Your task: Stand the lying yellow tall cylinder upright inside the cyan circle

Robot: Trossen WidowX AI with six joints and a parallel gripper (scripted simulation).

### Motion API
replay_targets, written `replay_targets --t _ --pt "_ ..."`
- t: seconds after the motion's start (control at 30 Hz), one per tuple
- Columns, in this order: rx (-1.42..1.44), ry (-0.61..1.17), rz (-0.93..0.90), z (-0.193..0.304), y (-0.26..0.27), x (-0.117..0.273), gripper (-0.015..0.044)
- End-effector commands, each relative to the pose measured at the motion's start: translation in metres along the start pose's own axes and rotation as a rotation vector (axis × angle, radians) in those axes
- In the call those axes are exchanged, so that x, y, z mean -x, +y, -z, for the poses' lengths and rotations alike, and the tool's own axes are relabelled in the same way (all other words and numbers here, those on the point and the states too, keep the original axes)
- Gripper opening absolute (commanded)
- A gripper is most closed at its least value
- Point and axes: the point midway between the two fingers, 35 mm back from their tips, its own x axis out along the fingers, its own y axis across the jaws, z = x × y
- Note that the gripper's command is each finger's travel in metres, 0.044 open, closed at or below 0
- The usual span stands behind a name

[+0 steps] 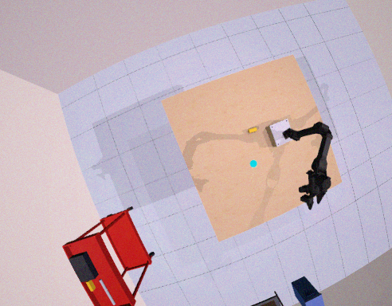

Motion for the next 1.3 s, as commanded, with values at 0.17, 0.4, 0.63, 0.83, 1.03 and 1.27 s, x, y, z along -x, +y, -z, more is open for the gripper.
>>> replay_targets --t 0.17,0.4,0.63,0.83,1.03,1.27 --pt "0.109 -0.095 -0.067 -0.032 0.028 0.009 0.0309" --pt "0.332 -0.332 -0.159 -0.103 0.083 0.043 0.0309" --pt "0.522 -0.585 -0.166 -0.171 0.123 0.095 0.0309" --pt "0.671 -0.794 -0.093 -0.223 0.143 0.143 0.0309" --pt "0.792 -0.979 0.044 -0.271 0.151 0.195 0.0309" --pt "0.895 -1.137 0.274 -0.319 0.145 0.260 0.0309"
